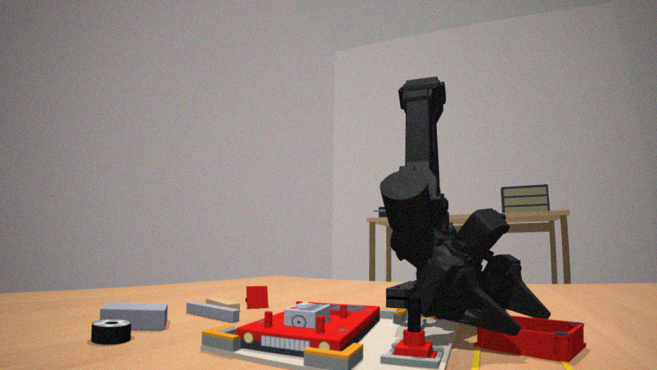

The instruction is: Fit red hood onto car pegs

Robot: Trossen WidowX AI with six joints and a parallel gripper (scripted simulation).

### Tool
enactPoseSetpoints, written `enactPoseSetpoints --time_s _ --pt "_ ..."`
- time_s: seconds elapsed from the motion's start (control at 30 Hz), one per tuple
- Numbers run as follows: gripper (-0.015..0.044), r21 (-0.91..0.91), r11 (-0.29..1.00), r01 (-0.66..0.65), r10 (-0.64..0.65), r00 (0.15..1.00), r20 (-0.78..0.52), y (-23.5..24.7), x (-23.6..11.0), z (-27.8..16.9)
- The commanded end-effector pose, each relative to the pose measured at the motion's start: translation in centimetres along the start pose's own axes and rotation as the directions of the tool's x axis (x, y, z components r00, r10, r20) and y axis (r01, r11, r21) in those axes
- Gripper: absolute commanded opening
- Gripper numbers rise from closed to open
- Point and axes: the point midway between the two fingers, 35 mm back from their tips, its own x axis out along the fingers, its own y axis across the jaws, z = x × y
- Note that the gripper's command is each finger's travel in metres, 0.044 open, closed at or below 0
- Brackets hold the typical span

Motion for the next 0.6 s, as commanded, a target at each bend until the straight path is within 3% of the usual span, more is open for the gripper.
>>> enactPoseSetpoints --time_s 0.0,0.57 --pt "0.044 0.003 1.0 -0.003 0.003 1.0 0.001 0.14 0.08 -0.21" --pt "0.044 0.003 1.0 -0.003 0.003 1.0 0.001 0.19 0.48 -0.95"
